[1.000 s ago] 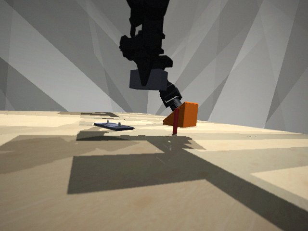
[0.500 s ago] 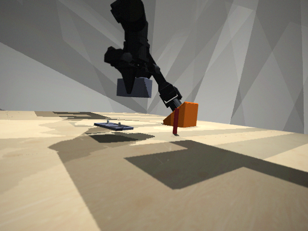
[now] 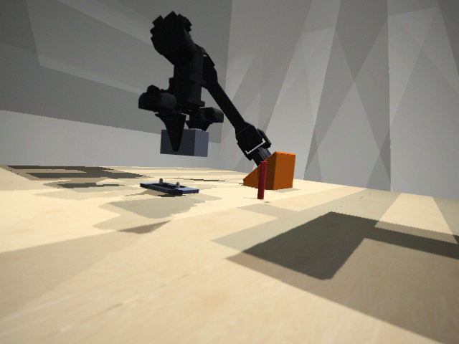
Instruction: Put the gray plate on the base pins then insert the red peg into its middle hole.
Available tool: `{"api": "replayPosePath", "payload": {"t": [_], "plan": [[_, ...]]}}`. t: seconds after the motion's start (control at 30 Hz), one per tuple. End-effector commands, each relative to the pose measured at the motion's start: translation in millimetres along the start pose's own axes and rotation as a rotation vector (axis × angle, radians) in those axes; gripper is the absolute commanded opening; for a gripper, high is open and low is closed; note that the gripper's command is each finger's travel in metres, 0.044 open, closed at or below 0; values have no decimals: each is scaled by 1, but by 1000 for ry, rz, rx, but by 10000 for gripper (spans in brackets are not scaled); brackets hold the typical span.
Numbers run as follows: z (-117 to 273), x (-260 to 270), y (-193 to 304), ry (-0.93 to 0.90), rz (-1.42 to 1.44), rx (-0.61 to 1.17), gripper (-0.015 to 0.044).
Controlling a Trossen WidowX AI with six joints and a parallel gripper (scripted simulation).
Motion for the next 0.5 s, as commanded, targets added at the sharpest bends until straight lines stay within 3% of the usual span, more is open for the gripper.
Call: {"api": "replayPosePath", "payload": {"t": [0.0, 0.47], "plan": [[-4, 0, -11, -8, -15, -3, 0], [-25, -5, -49, -8, -71, -18, 0]]}}
Point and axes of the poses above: the point midway between the two fingers, 35 mm back from their tips, its own z axis back along the fingers, its own x axis across the jaws, y = z × x, the point moved 5 cm from there along z, back along the fingers, and after that the axes turned 8 degrees about -z, right-handed, at the moved point
